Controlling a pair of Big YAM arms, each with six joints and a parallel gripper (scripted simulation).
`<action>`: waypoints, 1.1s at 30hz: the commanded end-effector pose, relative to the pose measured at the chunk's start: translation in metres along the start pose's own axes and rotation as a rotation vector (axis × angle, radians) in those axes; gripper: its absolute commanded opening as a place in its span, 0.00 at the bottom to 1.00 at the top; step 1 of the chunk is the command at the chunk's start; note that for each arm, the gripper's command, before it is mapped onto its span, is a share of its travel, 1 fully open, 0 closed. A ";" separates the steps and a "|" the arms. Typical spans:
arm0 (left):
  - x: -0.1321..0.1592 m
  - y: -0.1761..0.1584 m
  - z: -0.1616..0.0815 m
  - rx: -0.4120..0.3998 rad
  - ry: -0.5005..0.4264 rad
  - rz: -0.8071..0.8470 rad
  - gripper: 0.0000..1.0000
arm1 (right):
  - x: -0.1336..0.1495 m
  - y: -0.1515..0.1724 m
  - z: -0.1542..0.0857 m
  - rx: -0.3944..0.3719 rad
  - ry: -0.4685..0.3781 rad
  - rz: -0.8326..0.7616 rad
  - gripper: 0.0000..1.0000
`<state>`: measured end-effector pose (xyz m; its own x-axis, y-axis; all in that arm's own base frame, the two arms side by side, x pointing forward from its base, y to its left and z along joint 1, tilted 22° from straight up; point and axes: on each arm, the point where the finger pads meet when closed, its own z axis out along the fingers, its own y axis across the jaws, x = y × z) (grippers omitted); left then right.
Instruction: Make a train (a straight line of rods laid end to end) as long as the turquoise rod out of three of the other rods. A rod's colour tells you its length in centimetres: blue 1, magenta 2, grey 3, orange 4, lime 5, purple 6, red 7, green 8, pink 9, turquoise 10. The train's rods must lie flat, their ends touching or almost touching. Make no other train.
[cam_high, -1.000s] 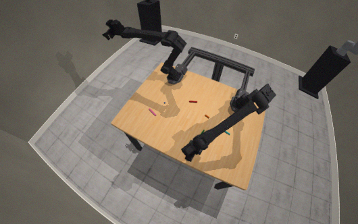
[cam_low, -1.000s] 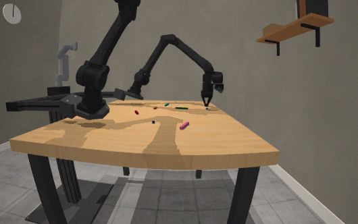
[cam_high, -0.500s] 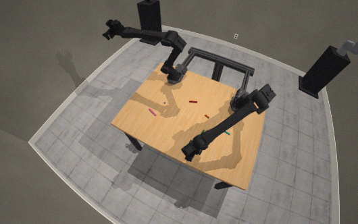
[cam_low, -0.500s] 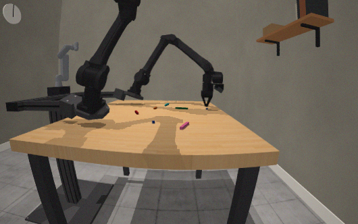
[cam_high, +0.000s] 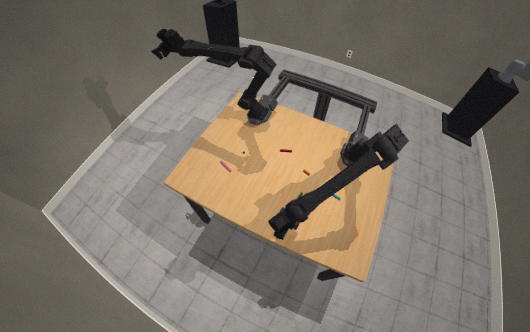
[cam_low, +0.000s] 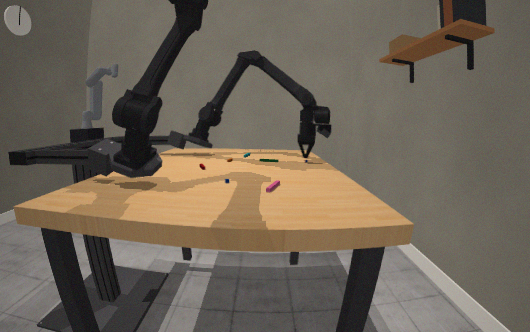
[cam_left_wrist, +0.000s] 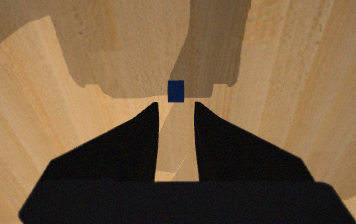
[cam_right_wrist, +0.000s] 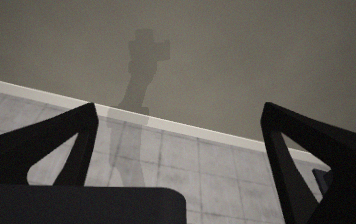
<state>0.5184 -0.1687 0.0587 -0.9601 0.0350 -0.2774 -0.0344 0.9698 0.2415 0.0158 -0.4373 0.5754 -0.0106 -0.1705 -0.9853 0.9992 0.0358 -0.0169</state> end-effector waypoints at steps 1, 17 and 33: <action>-0.020 0.006 -0.010 0.011 -0.031 -0.020 0.23 | -0.046 -0.010 0.003 0.023 -0.087 0.012 1.00; -0.025 0.005 -0.010 0.012 -0.031 -0.020 0.23 | -0.046 -0.010 0.003 0.023 -0.087 0.012 1.00; -0.025 0.005 -0.010 0.012 -0.031 -0.020 0.23 | -0.046 -0.010 0.003 0.023 -0.087 0.012 1.00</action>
<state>0.5187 -0.1680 0.0587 -0.9602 0.0348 -0.2771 -0.0346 0.9697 0.2418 0.0158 -0.4373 0.5754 -0.0106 -0.1705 -0.9853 0.9992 0.0358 -0.0169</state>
